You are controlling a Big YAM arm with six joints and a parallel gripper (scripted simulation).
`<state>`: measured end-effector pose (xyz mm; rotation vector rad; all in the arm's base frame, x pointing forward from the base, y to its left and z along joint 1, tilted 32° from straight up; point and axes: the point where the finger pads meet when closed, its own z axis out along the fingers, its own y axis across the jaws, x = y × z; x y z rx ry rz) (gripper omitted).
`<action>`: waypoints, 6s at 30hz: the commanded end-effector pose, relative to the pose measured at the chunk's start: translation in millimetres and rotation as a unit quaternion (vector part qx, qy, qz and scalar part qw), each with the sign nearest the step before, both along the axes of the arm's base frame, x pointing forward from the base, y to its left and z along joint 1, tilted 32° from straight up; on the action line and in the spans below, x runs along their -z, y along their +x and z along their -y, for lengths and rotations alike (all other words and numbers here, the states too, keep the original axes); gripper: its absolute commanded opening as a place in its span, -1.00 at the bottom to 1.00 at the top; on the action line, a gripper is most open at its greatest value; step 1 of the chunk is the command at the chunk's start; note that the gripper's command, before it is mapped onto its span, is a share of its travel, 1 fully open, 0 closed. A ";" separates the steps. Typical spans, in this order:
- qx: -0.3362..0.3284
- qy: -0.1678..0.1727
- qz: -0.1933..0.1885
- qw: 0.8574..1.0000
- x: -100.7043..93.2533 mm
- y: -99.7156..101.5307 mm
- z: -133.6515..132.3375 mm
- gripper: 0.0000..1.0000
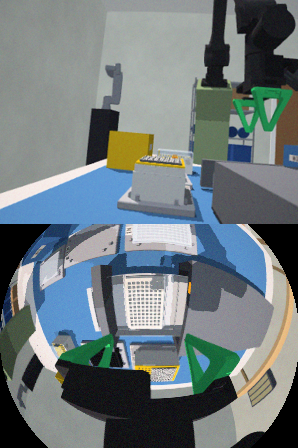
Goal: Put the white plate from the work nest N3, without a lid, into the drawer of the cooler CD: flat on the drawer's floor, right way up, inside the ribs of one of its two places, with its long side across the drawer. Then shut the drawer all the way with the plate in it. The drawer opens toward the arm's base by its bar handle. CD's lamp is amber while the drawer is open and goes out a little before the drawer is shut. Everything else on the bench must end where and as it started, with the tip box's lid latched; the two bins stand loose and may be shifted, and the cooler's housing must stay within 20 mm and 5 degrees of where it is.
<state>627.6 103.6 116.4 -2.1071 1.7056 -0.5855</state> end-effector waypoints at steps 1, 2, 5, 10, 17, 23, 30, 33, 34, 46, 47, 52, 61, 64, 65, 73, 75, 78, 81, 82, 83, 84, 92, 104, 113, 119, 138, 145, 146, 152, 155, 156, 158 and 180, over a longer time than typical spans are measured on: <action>0.001 0.004 0.002 1.000 -8.2 -5.4 -4.8 1.00; 0.001 0.004 0.002 1.000 -8.2 -5.4 -4.8 1.00; -0.001 0.007 0.020 1.000 -13.1 -13.2 -11.7 -1.00; 0.005 0.008 0.017 1.000 -1.8 -20.8 -0.8 -1.00; 0.006 0.006 0.019 1.000 14.1 -41.2 8.9 -1.00; 0.002 0.004 0.018 1.000 30.4 -59.5 12.5 -1.00; 0.001 0.002 0.017 1.000 43.8 -74.5 18.4 -1.00; -0.001 0.002 0.017 1.000 51.9 -83.8 19.4 -1.00; -0.001 0.002 0.017 1.000 54.6 -87.0 19.5 -1.00; -0.003 0.002 0.015 1.000 81.3 -117.9 25.8 -1.00; -0.002 0.001 0.015 1.000 84.0 -120.8 27.8 -1.00; -0.002 0.000 0.006 1.000 100.6 -131.8 30.3 -1.00; 0.000 0.002 0.005 1.000 98.2 -129.5 26.3 -1.00; 0.000 0.002 0.005 1.000 98.2 -129.5 26.3 -1.00; 0.000 0.002 0.005 1.000 98.2 -129.5 26.3 -1.00; 0.000 0.002 0.005 1.000 98.2 -129.5 26.3 -1.00; 0.000 0.002 0.005 1.000 98.2 -129.5 26.3 -1.00; 0.000 0.002 0.005 1.000 98.2 -129.5 26.3 -1.00; 0.000 0.002 0.005 1.000 98.2 -129.5 26.3 -1.00; 0.000 0.002 0.005 1.000 98.2 -129.5 26.3 -1.00; 0.000 0.002 0.005 1.000 98.2 -129.5 26.3 -1.00; 0.000 0.002 0.005 1.000 98.2 -129.5 26.3 -1.00; 0.000 0.002 0.005 1.000 98.2 -129.5 26.3 -1.00; 0.000 0.000 0.006 1.000 111.4 -118.2 30.2 -1.00; 0.000 0.000 0.006 1.000 120.0 -113.8 30.2 -1.00; -0.001 0.000 0.005 1.000 127.2 -110.2 29.4 -1.00; -0.001 -0.001 0.004 1.000 147.8 -99.6 29.3 -1.00; -0.001 -0.001 0.003 1.000 153.8 -96.5 29.5 -1.00; -0.002 -0.001 0.003 1.000 154.9 -96.1 27.7 -1.00; 0.000 -0.001 0.003 1.000 162.2 -92.0 29.9 -1.00; -0.001 -0.001 0.003 1.000 165.8 -90.2 29.2 -1.00; -0.001 -0.001 0.003 1.000 166.9 -89.6 28.9 -1.00; -0.001 -0.001 0.003 1.000 169.3 -88.3 29.1 -1.00; 0.000 0.001 0.002 1.000 176.5 -84.2 24.8 -1.00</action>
